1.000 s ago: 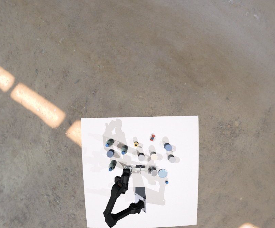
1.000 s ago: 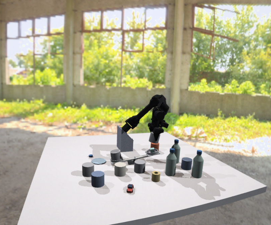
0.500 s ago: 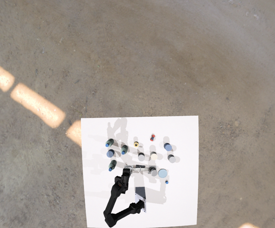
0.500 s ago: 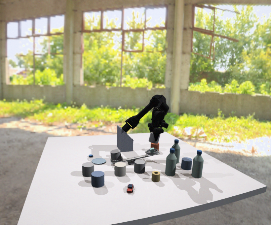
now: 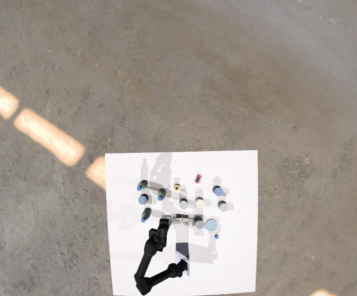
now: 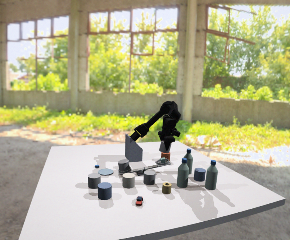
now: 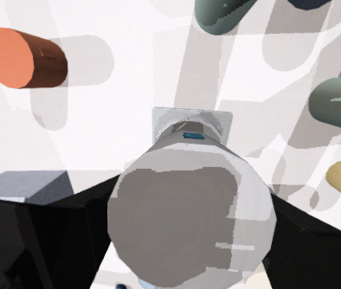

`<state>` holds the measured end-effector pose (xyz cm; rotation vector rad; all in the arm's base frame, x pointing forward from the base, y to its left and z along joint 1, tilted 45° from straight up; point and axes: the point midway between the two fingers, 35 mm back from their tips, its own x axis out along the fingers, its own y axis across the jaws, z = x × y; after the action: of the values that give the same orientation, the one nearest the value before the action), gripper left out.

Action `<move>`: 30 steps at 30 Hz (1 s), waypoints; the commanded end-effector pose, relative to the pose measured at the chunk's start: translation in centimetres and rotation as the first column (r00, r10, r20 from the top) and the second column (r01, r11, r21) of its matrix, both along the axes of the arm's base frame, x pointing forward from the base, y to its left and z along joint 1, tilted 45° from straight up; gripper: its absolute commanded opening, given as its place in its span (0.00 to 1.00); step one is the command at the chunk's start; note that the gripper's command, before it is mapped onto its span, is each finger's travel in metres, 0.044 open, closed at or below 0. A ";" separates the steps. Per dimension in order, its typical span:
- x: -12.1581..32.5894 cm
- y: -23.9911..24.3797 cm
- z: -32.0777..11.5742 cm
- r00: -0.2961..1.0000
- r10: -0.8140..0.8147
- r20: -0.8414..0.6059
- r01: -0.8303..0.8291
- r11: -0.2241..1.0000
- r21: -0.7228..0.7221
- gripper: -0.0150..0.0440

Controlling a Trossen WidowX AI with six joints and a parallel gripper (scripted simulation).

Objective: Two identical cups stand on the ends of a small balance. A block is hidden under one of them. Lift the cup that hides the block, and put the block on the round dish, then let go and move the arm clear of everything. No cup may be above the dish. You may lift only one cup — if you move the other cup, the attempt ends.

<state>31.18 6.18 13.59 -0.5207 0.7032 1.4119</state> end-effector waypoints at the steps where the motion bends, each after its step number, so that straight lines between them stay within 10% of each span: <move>1: 0.1 0.0 0.0 1.000 -0.003 0.001 0.003 1.000 0.000 0.25; 30: -1.5 2.9 0.0 1.000 0.023 0.002 -0.023 1.000 -0.015 0.25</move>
<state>30.39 7.89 13.41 -0.5252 0.7094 1.4239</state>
